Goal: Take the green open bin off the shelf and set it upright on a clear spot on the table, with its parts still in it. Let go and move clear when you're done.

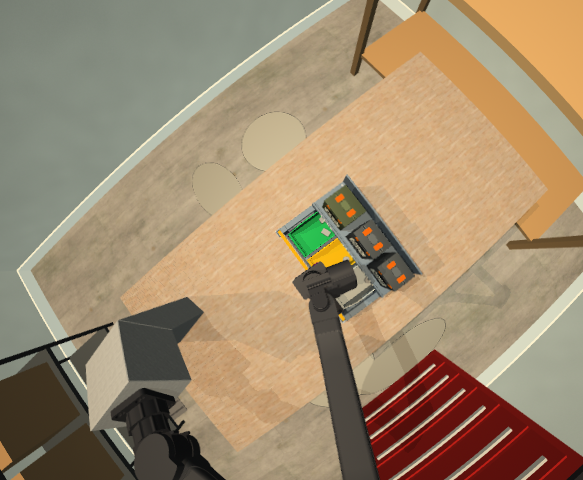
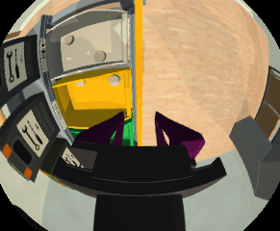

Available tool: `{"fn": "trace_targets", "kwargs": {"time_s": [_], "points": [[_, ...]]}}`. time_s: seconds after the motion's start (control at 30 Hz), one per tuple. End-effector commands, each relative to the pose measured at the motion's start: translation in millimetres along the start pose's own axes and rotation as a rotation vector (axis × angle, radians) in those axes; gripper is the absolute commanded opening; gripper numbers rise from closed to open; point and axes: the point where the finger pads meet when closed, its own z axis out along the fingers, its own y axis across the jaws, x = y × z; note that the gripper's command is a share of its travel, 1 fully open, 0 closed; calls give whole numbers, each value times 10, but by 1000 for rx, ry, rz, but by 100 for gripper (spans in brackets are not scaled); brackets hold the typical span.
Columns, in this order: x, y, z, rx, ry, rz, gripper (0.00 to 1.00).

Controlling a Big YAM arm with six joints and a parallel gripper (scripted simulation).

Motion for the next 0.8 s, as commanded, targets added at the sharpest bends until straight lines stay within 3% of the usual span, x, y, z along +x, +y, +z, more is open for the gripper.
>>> {"fn": "trace_targets", "kwargs": {"time_s": [0.0, 0.17, 0.27, 0.53, 0.6, 0.77], "points": [[33, 13, 88, -1, 0, -13, 43], [7, 1, 189, 4, -2, -8, 43], [80, 22, 129, -9, 3, -23, 43], [17, -17, 310, 6, -1, -11, 43], [72, 26, 269, -8, 3, -20, 43], [11, -16, 372, 6, -2, -10, 43]]}}
